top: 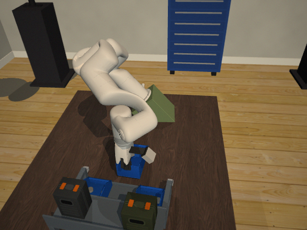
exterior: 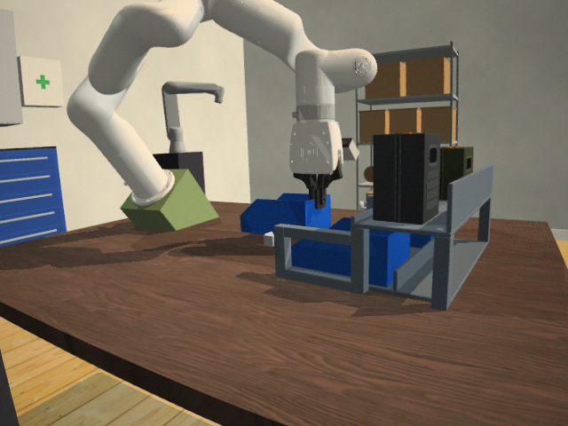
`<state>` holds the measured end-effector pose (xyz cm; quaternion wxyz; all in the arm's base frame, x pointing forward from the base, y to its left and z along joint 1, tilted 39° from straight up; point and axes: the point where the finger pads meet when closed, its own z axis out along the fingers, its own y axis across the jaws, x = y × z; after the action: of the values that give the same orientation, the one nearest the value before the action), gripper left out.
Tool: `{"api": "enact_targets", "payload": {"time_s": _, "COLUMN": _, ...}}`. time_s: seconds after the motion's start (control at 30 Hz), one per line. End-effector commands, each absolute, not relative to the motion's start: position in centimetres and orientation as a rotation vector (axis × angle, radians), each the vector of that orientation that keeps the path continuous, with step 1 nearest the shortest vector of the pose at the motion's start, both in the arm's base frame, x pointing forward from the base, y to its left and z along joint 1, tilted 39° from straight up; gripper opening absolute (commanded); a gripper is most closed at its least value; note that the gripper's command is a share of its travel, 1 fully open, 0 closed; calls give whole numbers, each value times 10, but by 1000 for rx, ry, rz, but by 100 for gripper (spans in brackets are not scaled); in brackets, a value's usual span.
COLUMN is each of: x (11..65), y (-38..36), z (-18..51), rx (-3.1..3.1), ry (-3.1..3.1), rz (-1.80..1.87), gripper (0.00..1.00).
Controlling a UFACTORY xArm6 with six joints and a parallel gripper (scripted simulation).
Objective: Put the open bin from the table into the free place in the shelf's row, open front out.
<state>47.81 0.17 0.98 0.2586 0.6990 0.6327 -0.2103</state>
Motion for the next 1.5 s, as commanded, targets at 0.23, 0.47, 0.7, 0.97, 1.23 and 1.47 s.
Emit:
{"api": "enact_targets", "payload": {"time_s": 0.23, "x": 479, "y": 3, "z": 11, "rx": 1894, "ry": 1715, "rz": -566, "gripper": 0}}
{"api": "enact_targets", "payload": {"time_s": 0.47, "x": 479, "y": 2, "z": 10, "rx": 1894, "ry": 1715, "rz": -566, "gripper": 0}}
{"api": "enact_targets", "payload": {"time_s": 0.7, "x": 479, "y": 2, "z": 10, "rx": 1894, "ry": 1715, "rz": -566, "gripper": 0}}
{"api": "enact_targets", "payload": {"time_s": 0.97, "x": 489, "y": 2, "z": 11, "rx": 1894, "ry": 1715, "rz": -566, "gripper": 0}}
{"api": "enact_targets", "payload": {"time_s": 1.23, "x": 489, "y": 2, "z": 11, "rx": 1894, "ry": 1715, "rz": -566, "gripper": 0}}
{"api": "enact_targets", "payload": {"time_s": 1.47, "x": 499, "y": 1, "z": 12, "rx": 1894, "ry": 1715, "rz": -566, "gripper": 0}}
